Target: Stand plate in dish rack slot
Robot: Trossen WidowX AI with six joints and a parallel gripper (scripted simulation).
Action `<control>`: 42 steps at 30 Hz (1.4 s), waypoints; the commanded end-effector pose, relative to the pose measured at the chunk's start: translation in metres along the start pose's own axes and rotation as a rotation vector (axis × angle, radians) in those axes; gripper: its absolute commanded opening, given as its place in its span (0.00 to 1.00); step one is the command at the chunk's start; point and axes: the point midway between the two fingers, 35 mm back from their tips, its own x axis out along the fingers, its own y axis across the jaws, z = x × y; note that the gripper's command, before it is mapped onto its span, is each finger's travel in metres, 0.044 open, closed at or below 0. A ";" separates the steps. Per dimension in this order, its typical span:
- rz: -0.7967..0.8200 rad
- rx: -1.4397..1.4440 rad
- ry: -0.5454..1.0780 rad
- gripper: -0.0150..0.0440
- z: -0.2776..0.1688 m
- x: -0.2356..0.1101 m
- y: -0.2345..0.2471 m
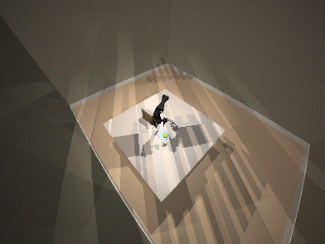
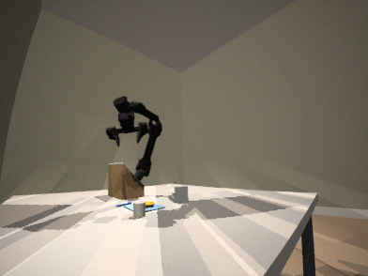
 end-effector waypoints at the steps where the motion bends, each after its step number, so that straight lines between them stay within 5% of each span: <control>1: -0.017 -0.103 0.086 0.93 -0.010 0.017 0.010; 22: -0.002 -0.625 0.526 0.93 -0.077 0.075 0.062; 28: -0.001 -0.629 0.529 0.93 -0.081 0.084 0.061; 36: 0.003 -0.629 0.530 0.93 -0.132 0.173 0.049; 42: 0.004 -0.629 0.530 0.93 -0.138 0.174 0.057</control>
